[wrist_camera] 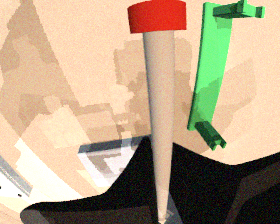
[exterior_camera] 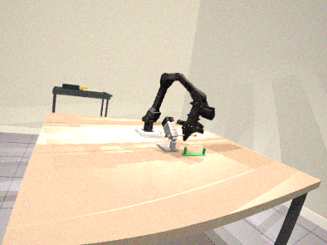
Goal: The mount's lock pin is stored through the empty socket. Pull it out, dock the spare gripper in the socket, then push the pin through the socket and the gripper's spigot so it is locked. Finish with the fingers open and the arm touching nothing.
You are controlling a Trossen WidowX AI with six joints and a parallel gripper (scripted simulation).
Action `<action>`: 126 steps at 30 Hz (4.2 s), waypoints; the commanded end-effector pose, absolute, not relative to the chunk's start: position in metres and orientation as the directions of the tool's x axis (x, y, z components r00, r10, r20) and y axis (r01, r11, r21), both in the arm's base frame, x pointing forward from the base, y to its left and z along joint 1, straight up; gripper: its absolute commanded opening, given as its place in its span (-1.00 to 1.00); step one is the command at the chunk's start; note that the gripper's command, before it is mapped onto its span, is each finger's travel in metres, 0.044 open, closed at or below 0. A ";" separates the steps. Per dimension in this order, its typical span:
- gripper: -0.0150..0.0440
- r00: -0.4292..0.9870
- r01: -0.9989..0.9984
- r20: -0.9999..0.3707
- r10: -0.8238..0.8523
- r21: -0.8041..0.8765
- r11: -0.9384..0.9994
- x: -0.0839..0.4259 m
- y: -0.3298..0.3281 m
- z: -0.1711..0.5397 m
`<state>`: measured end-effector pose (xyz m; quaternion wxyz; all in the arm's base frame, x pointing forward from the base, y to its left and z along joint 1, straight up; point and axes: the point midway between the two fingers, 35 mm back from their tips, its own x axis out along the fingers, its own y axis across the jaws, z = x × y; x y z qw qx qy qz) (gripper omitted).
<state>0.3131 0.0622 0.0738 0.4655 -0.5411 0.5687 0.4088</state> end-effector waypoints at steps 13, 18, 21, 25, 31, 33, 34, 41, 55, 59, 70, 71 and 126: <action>-0.49 0.021 -0.996 -0.971 -0.238 -0.040 0.076 0.311 0.052 0.073; -0.49 0.021 -0.996 -0.971 -0.238 -0.041 0.076 0.311 0.049 0.073; -0.49 0.022 -0.996 -0.971 -0.238 -0.041 0.076 0.311 0.047 0.073; -0.49 0.022 -0.996 -0.971 -0.238 -0.042 0.076 0.311 0.045 0.073; -0.49 0.023 -0.996 -0.971 -0.238 -0.042 0.076 0.312 0.041 0.073; -0.49 0.023 -0.996 -0.971 -0.238 -0.043 0.076 0.311 0.040 0.073; -0.49 0.023 -0.996 -0.971 -0.238 -0.043 0.076 0.311 0.040 0.073; -0.49 0.025 -0.996 -0.971 -0.238 -0.044 0.076 0.311 0.035 0.073; -0.49 0.027 -0.996 -0.971 -0.238 -0.046 0.076 0.310 0.027 0.073; -0.49 0.027 -0.996 -0.971 -0.237 -0.047 0.076 0.310 0.024 0.073; 0.04 0.027 -0.996 -0.972 -0.234 -0.048 0.082 0.311 0.025 0.073; 0.13 0.027 -0.996 -0.972 -0.234 -0.048 0.082 0.311 0.025 0.073; 0.99 -0.009 -0.999 -0.967 -0.255 -0.003 0.048 0.299 0.080 0.145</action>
